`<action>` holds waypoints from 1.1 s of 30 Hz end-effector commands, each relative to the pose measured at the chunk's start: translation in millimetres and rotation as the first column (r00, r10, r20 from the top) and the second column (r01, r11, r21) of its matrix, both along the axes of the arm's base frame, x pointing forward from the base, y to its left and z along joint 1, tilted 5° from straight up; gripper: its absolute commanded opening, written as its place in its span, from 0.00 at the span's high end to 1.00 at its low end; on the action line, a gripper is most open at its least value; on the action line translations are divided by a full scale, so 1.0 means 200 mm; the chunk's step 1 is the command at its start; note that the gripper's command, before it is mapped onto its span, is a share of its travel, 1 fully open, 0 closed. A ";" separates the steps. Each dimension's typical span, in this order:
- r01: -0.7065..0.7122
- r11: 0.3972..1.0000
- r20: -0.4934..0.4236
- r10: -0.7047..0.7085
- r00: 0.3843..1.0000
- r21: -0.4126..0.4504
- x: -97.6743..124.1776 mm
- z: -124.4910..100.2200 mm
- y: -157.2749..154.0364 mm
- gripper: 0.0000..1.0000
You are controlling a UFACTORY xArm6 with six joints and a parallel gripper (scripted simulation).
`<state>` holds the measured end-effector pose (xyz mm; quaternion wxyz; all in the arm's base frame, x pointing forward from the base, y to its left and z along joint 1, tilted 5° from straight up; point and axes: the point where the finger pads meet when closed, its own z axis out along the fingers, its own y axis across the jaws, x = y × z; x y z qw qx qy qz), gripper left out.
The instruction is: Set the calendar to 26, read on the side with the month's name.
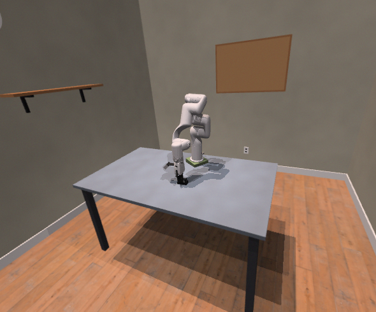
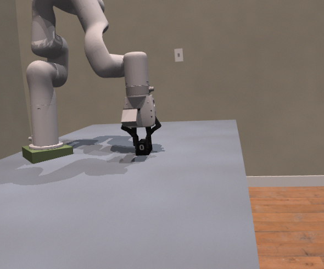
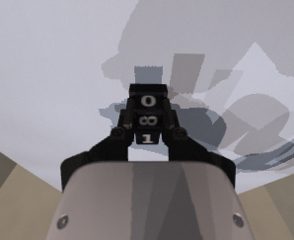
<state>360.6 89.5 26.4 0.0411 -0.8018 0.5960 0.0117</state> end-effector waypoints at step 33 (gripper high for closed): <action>0.000 1.000 0.003 0.000 1.000 0.001 0.01 0.01 0.00 0.61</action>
